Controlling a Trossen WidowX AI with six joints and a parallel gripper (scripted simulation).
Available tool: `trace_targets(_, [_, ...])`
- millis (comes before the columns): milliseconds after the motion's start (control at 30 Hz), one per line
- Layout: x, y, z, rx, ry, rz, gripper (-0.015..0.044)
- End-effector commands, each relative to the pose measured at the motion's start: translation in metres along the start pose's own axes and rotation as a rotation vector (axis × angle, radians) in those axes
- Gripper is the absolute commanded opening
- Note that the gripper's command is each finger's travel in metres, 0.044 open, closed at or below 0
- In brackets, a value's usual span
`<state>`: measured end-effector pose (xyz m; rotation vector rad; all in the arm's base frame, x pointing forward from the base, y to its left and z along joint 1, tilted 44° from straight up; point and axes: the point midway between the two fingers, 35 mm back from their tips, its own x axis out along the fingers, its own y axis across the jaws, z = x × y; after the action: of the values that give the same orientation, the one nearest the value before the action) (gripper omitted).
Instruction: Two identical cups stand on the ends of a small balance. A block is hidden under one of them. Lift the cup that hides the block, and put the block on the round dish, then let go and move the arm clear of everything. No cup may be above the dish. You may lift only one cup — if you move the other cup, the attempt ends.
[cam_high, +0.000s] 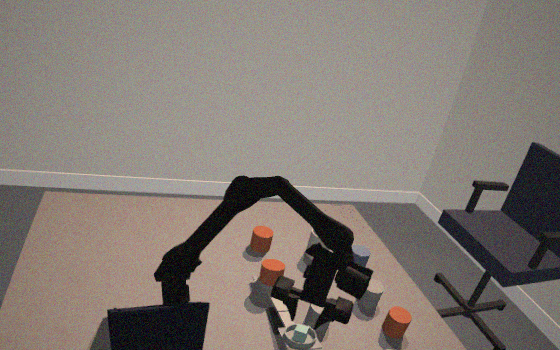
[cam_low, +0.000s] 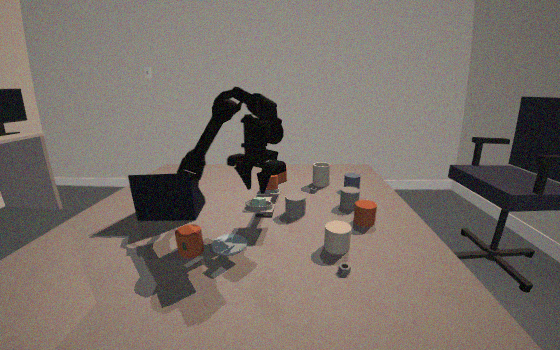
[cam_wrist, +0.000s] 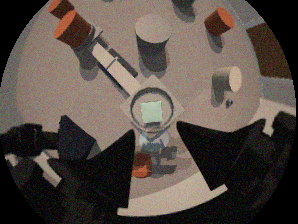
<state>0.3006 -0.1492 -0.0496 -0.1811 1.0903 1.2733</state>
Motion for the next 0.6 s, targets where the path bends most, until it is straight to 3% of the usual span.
trace_targets(0, [-0.005,-0.001,0.01,0.044,-0.008,-0.008,0.026])
trace_targets(567, [0.017,-0.001,0.01,0.043,-0.009,-0.008,0.026])
